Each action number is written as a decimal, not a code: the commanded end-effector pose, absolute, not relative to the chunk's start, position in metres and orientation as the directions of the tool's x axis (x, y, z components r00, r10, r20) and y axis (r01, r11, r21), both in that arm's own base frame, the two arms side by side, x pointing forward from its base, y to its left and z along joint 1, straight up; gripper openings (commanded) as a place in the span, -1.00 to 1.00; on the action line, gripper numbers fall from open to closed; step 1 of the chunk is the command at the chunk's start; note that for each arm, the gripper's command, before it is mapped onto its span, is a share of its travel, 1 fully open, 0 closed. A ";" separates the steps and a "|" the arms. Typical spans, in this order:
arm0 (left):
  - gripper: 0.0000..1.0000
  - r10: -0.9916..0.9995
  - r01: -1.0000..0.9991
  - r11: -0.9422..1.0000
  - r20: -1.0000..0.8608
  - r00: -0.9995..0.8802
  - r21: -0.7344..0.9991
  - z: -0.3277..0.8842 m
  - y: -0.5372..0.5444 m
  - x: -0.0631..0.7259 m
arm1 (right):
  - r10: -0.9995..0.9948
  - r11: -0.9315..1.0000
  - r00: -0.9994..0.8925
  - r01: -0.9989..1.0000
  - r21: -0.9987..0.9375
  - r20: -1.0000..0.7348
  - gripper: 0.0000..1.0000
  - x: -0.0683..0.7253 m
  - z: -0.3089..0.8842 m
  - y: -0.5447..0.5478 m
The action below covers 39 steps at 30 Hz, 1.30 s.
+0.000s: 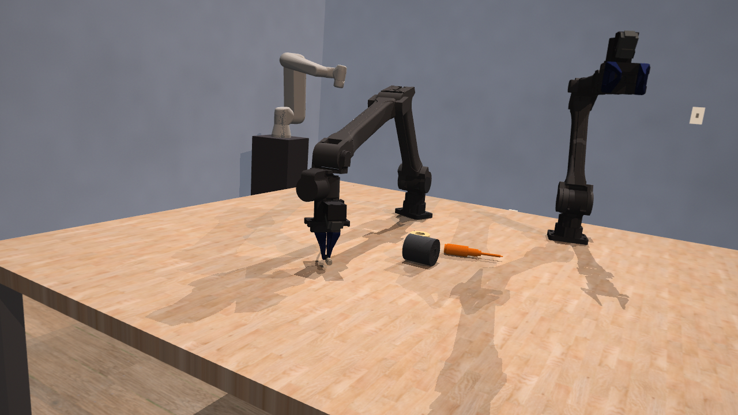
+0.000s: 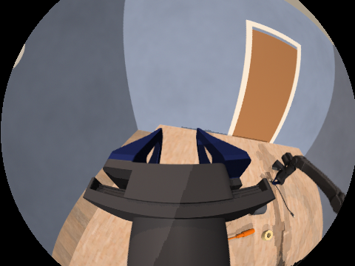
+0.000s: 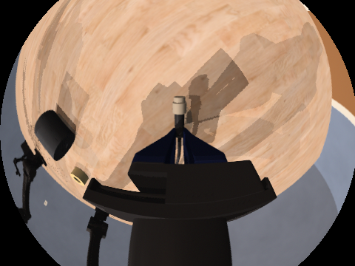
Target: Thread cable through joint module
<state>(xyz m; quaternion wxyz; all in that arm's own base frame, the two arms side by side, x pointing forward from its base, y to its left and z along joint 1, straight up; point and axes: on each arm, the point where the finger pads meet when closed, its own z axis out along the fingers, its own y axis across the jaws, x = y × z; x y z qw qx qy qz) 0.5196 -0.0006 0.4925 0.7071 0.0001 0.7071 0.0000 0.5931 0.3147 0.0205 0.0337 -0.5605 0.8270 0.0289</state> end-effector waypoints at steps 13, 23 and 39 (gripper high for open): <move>-0.08 0.005 0.000 1.000 -0.999 0.042 0.005 0.514 0.000 0.518 | -0.929 0.350 -0.339 -0.935 -0.053 -0.148 -1.00 0.610 0.090 0.331; -0.08 0.005 0.000 1.000 -0.999 0.042 0.005 0.514 0.000 0.518 | -0.928 0.359 -0.354 -0.933 -0.026 -0.119 -1.00 0.609 0.076 0.326; -0.08 0.005 0.000 1.000 -0.999 0.042 0.005 0.514 0.000 0.518 | -0.946 0.308 -0.305 -0.951 -0.016 -0.106 -1.00 0.584 0.091 0.328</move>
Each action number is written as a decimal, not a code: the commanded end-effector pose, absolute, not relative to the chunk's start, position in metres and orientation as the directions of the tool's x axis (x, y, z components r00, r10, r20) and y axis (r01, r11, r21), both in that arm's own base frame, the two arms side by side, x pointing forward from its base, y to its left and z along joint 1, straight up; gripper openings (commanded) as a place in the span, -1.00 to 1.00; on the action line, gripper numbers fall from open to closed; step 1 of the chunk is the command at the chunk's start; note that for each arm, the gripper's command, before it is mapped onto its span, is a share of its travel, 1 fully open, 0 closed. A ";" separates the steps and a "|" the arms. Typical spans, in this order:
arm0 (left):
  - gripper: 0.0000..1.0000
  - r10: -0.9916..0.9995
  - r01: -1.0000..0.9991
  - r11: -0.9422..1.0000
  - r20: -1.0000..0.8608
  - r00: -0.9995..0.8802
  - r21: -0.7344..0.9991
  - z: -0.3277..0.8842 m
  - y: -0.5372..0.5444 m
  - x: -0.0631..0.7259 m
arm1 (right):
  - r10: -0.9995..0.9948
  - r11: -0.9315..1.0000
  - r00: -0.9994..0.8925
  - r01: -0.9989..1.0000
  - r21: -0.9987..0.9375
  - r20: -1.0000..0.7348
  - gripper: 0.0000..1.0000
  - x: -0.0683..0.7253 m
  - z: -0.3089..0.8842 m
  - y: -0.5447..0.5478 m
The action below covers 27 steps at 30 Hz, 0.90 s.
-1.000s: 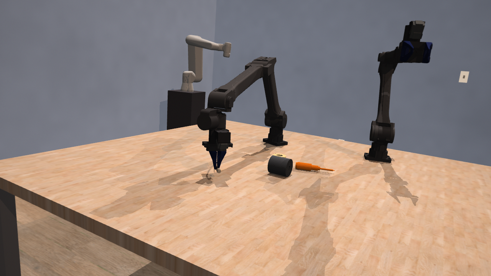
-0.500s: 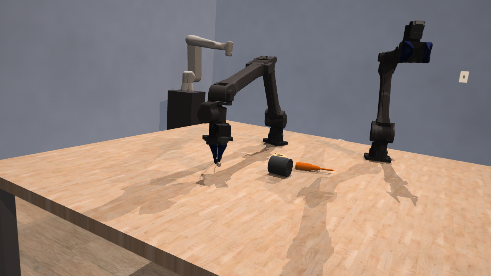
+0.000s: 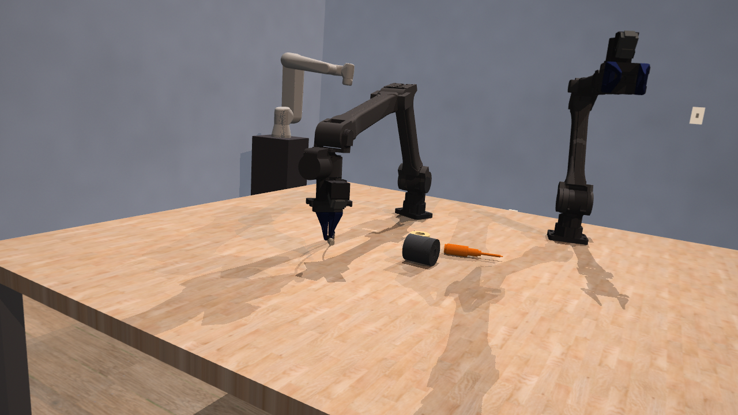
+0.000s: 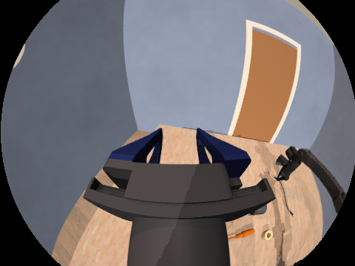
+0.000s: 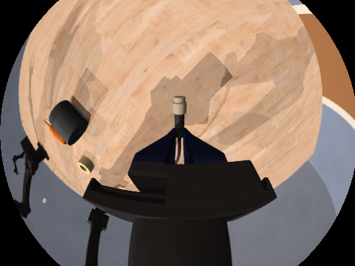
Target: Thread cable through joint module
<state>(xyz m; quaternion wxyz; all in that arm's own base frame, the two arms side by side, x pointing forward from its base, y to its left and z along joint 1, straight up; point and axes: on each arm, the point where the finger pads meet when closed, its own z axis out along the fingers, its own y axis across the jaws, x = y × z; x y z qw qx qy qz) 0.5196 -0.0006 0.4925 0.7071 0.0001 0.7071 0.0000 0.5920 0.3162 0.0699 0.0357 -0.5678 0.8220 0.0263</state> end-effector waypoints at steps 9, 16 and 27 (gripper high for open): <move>-0.08 0.005 0.000 1.000 -0.999 0.042 0.005 0.514 0.000 0.518 | -0.990 0.080 -0.074 -0.996 -0.044 -0.119 -1.00 0.547 0.082 0.332; -0.08 0.005 0.000 1.000 -0.999 0.042 0.005 0.514 0.000 0.518 | -0.989 -0.092 0.097 -0.995 -0.050 -0.113 -1.00 0.508 0.073 0.330; -0.08 0.005 0.000 1.000 -0.999 0.042 0.005 0.514 0.000 0.518 | -0.932 -0.344 0.348 -0.937 -0.052 -0.104 -1.00 0.439 0.056 0.319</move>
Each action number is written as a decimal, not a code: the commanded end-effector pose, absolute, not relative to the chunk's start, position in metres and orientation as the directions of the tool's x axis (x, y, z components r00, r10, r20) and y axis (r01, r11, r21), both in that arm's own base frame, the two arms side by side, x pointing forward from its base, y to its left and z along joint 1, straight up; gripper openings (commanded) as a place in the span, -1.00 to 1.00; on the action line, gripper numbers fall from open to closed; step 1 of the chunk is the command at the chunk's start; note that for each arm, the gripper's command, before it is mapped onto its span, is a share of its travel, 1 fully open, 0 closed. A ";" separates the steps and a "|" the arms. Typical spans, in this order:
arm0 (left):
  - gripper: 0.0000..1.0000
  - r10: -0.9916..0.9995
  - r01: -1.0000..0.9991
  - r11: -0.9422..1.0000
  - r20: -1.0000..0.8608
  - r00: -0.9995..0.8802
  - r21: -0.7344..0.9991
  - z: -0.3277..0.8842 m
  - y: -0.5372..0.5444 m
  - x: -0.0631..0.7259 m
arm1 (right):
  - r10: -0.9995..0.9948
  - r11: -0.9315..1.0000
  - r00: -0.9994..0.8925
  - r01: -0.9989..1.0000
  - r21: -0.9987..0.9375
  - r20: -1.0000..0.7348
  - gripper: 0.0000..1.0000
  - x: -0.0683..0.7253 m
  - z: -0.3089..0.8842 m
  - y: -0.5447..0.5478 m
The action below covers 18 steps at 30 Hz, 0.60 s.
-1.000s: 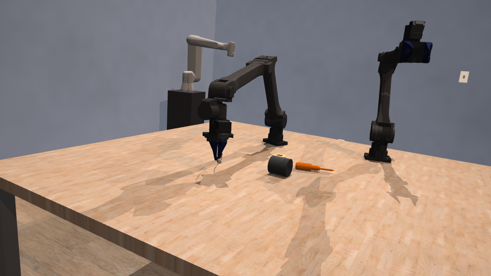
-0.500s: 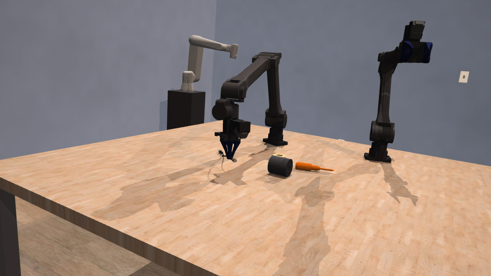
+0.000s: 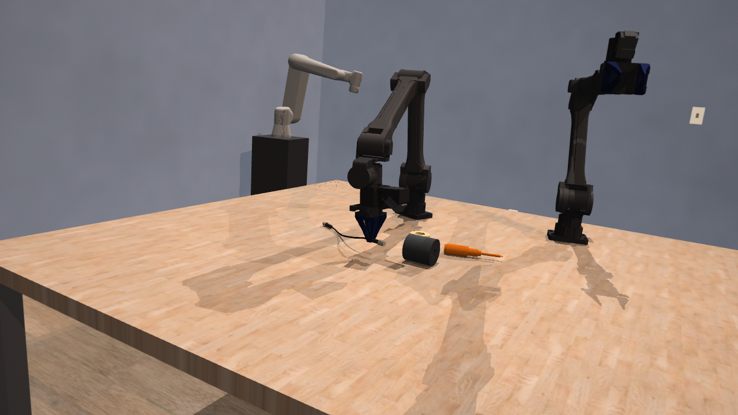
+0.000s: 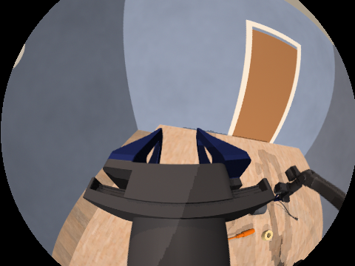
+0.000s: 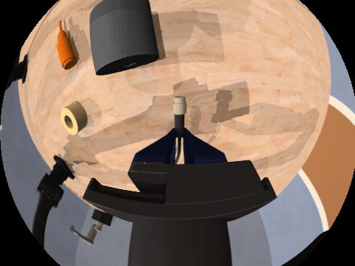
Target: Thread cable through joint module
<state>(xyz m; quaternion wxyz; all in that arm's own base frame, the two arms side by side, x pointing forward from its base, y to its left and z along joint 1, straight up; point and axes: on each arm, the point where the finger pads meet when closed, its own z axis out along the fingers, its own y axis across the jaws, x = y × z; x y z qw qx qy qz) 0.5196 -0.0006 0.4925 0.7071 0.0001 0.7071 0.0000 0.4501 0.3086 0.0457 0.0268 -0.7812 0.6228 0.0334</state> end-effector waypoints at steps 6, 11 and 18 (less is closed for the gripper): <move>-0.08 0.005 0.000 1.000 -0.999 0.042 0.005 0.514 0.000 0.518 | -0.913 -0.393 0.395 -0.919 -0.042 -0.102 -1.00 0.418 0.048 0.312; -0.08 0.005 0.000 1.000 -0.999 0.042 0.005 0.514 0.000 0.518 | -0.915 -0.388 0.390 -0.921 -0.040 -0.099 -1.00 0.414 0.048 0.304; -0.08 0.005 0.000 1.000 -0.999 0.042 0.005 0.514 0.000 0.518 | -0.927 -0.368 0.365 -0.930 0.021 -0.085 -1.00 0.395 0.035 0.309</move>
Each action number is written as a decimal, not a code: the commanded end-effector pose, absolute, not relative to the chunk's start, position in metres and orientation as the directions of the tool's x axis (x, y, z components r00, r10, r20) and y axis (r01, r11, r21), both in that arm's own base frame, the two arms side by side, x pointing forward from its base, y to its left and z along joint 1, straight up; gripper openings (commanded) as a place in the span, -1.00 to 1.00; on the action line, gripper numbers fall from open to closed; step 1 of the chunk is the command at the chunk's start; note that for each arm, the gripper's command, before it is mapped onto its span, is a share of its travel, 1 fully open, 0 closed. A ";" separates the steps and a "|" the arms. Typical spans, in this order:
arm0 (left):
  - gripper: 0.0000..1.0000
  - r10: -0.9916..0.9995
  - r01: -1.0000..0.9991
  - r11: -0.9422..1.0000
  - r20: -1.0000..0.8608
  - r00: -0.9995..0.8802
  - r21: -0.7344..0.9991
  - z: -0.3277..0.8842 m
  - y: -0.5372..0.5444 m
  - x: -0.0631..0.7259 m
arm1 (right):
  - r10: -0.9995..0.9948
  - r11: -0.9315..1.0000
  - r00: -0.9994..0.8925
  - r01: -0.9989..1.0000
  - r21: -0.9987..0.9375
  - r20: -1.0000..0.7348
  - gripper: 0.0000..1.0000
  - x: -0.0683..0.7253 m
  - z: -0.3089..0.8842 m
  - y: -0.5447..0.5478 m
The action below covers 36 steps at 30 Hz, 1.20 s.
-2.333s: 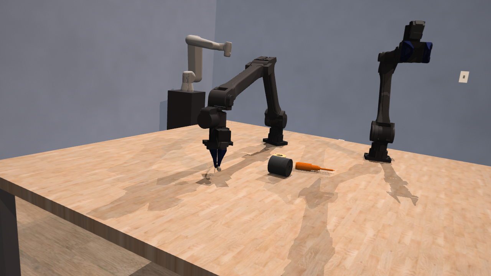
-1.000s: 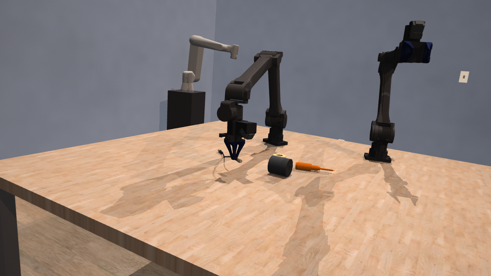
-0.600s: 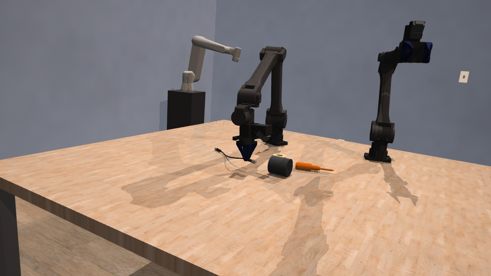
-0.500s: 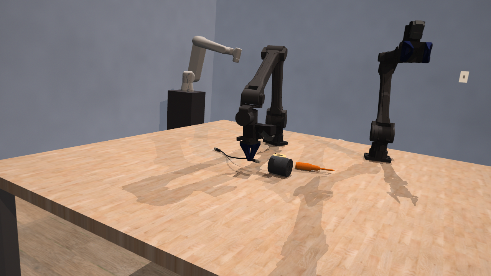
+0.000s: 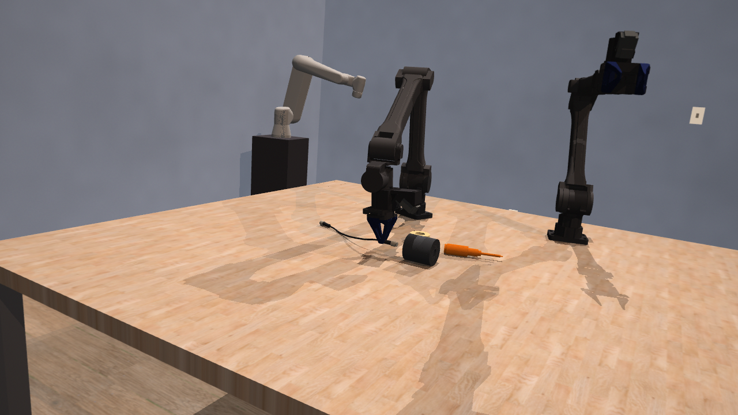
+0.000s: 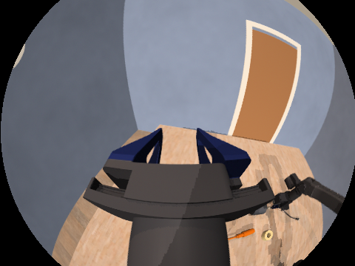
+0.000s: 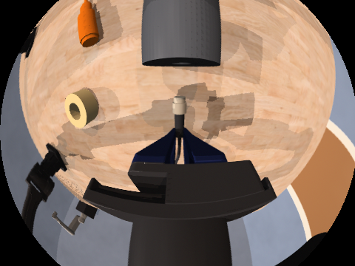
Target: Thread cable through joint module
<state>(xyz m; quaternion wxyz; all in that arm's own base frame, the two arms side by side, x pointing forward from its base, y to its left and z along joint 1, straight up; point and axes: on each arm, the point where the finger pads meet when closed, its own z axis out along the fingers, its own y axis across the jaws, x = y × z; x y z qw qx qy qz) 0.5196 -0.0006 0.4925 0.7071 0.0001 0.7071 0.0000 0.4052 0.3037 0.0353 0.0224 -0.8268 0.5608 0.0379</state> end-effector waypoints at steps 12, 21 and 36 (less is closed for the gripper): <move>-0.08 0.005 0.000 1.000 -0.999 0.042 0.005 0.514 0.000 0.518 | -0.926 -0.368 0.367 -0.930 -0.010 -0.089 -1.00 0.409 0.043 0.329; -0.08 0.005 0.000 1.000 -0.999 0.042 0.005 0.514 0.000 0.518 | -0.925 -0.369 0.368 -0.929 -0.013 -0.088 -1.00 0.408 0.044 0.337; -0.08 0.005 0.000 1.000 -0.999 0.042 0.005 0.514 0.000 0.518 | -0.930 -0.358 0.357 -0.934 0.000 -0.086 -1.00 0.404 0.038 0.338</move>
